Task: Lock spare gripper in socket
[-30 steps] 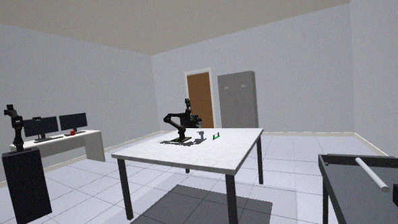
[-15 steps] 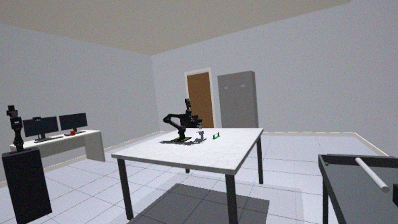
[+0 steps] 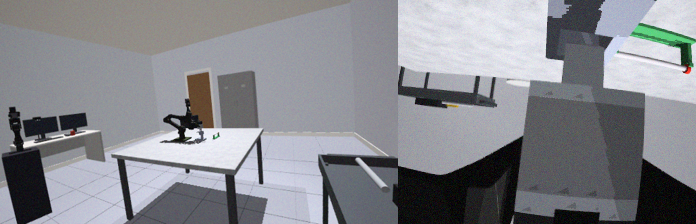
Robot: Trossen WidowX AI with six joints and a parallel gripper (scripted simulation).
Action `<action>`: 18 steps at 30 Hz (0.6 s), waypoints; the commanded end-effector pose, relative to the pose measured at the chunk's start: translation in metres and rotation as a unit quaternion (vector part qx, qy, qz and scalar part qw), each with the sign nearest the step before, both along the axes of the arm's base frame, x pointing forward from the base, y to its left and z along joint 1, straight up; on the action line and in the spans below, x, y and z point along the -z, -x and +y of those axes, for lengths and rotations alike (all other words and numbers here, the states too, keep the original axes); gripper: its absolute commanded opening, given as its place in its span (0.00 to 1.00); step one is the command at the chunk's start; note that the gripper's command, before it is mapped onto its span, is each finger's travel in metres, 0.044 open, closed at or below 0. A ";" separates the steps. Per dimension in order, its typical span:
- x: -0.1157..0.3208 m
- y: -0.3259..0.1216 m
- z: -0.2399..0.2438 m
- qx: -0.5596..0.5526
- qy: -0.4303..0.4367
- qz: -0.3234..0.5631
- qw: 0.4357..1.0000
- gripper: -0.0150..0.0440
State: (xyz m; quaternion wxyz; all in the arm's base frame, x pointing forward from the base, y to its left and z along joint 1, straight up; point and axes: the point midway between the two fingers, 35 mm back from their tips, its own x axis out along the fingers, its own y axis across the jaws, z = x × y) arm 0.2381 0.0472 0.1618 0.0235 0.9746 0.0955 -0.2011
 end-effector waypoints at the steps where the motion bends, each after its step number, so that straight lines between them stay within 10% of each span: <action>1: 0.003 -0.001 0.000 0.003 -0.003 -0.005 1.000 0.25; 18: 0.027 -0.005 0.000 0.003 -0.004 -0.005 1.000 0.25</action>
